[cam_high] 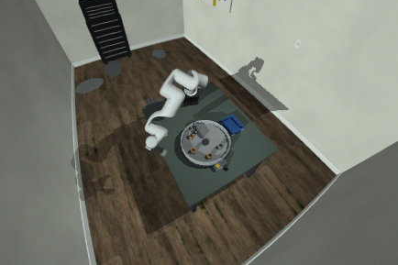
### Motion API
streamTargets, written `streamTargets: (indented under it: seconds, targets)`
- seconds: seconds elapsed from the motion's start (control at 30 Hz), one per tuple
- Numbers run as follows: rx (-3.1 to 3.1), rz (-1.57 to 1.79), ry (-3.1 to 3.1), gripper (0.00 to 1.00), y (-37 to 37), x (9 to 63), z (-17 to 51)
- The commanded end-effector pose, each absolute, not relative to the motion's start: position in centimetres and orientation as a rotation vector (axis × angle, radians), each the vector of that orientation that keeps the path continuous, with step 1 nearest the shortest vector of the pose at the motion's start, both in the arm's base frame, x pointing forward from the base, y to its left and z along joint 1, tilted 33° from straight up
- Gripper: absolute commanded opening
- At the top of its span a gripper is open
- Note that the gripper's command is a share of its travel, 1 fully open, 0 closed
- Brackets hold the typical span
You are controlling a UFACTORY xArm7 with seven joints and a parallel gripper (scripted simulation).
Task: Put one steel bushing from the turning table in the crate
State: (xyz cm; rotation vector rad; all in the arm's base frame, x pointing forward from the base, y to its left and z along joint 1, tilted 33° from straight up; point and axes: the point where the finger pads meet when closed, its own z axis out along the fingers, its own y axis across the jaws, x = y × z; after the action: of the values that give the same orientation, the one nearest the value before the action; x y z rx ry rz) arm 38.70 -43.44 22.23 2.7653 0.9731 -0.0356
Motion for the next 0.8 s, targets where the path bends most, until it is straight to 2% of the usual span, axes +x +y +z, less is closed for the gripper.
streamTargets:
  seconds: [0.0, 0.03, 0.2, 0.77]
  targets:
    - [2.759, -0.033, 0.970, 1.00, -43.5, 38.7, 22.5]
    - [2.612, -0.056, 1.022, 1.00, -43.1, 40.6, 25.0]
    - [2.499, -0.066, 1.062, 1.00, -42.5, 42.1, 27.0]
    - [2.462, -0.068, 1.075, 1.00, -42.2, 42.6, 27.6]
